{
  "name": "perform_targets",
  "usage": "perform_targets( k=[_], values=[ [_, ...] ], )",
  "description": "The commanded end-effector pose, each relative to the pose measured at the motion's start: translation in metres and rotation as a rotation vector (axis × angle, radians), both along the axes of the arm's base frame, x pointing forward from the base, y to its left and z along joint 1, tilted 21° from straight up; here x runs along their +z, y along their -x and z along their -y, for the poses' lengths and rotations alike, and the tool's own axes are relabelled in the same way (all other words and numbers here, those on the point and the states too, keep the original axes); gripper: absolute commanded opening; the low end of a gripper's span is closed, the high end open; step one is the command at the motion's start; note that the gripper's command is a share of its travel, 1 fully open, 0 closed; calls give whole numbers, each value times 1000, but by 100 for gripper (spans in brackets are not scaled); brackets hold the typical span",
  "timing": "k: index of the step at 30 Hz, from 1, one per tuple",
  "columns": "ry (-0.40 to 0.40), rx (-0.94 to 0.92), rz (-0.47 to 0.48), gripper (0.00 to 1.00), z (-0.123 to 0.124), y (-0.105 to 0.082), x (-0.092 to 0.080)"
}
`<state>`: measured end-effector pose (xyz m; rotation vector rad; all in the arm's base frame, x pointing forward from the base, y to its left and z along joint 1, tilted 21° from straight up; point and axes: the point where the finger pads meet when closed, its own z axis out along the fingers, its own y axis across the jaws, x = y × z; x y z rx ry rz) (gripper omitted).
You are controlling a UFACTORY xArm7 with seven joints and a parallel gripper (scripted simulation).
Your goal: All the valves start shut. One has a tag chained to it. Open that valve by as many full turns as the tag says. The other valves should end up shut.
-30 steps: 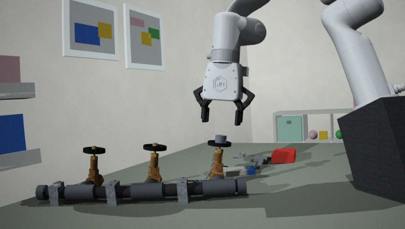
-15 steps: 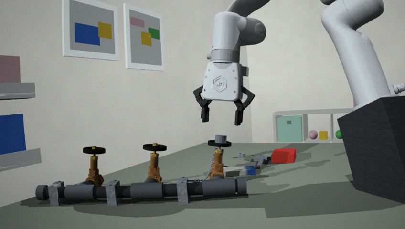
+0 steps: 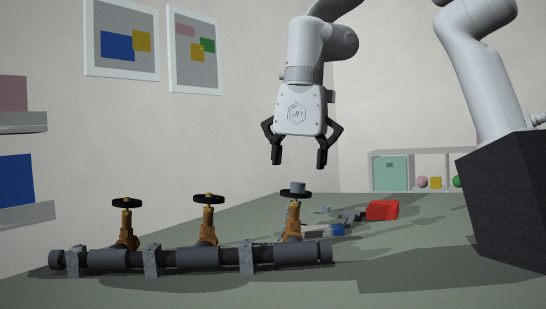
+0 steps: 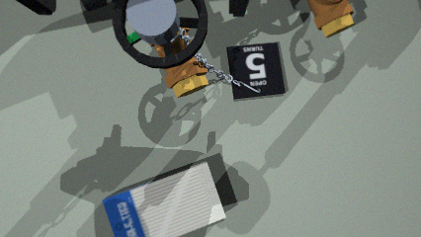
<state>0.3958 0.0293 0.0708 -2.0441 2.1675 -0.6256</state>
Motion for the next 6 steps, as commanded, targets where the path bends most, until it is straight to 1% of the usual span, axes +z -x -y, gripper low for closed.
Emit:
perform_targets(
  k=[1,6],
  values=[
    [-1,1,2,100,-1,-1,1],
    [-1,1,2,100,-1,-1,1]
  ],
)
